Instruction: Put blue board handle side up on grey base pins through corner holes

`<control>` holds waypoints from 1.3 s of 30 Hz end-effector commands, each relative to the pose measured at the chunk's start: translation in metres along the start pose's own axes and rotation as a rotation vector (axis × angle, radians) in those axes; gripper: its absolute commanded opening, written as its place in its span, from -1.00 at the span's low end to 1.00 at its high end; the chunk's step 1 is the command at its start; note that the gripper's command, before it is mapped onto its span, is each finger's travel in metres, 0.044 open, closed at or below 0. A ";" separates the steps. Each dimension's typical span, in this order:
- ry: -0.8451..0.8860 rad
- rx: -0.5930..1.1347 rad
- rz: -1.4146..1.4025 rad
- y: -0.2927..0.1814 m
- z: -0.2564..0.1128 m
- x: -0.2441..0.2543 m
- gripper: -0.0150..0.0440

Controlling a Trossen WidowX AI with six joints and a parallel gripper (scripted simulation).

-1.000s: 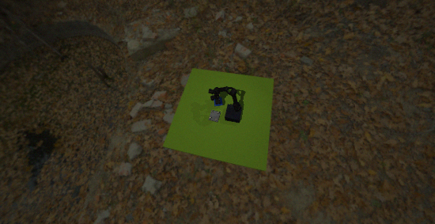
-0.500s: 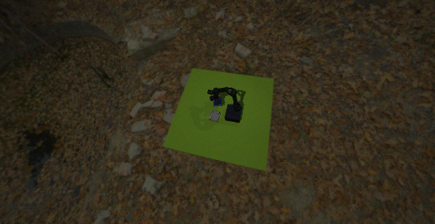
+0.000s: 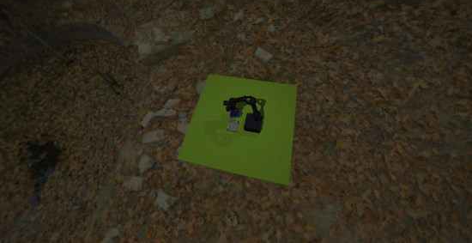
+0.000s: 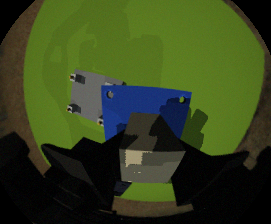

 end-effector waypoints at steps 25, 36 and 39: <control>0.014 -0.007 0.136 0.003 -0.003 0.072 -0.49; 0.016 -0.003 0.196 -0.001 -0.003 0.101 -0.49; 0.016 -0.002 0.212 -0.002 -0.003 0.108 -0.49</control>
Point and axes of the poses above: the point midway between the two fingers, 35 mm back from their tips, its own z axis out along the fingers, its own x axis across the jaws, y = z × x, the point moved 4 cm from there along -z, back along the fingers, and after that the axes turned 15 degrees about z, right-handed, at the moved point
